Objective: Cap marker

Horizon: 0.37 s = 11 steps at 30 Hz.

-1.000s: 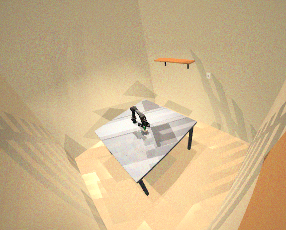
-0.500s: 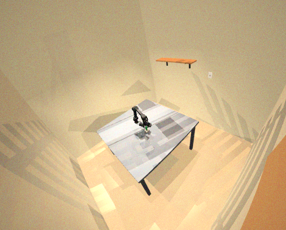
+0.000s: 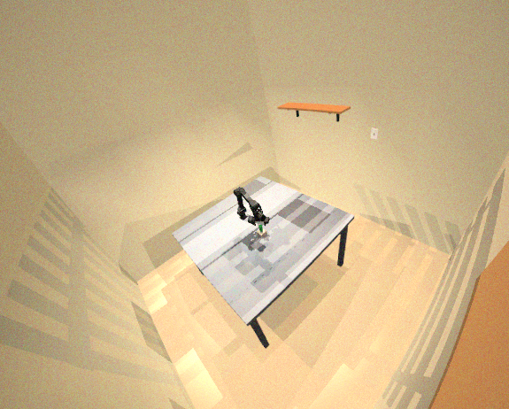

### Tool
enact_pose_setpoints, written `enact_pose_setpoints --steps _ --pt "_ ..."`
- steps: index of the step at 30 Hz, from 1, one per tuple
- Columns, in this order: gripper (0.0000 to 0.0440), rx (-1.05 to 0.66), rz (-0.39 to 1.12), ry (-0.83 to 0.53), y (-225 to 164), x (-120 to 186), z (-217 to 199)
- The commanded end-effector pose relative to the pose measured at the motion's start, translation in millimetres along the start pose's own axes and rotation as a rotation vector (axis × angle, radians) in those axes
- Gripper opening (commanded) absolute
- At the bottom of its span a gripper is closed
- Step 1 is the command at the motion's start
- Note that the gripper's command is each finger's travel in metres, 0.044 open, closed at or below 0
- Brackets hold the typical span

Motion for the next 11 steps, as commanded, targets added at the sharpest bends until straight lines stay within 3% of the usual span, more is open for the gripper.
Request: enact_pose_setpoints --steps 1,11 --pt "0.044 0.006 0.021 -0.052 -0.5 16.7 -4.8" --pt "0.0436 0.031 0.06 -0.126 0.2 45.7 -6.4"
Point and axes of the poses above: the point midway between the two fingers, 35 mm back from their tips, its own x axis back along the fingers, its own z axis across the jaws, y = z × x, the point moved 3 cm from there along x, back along the fingers, and after that the axes turned 4 degrees about -x, right-handed, at the moved point
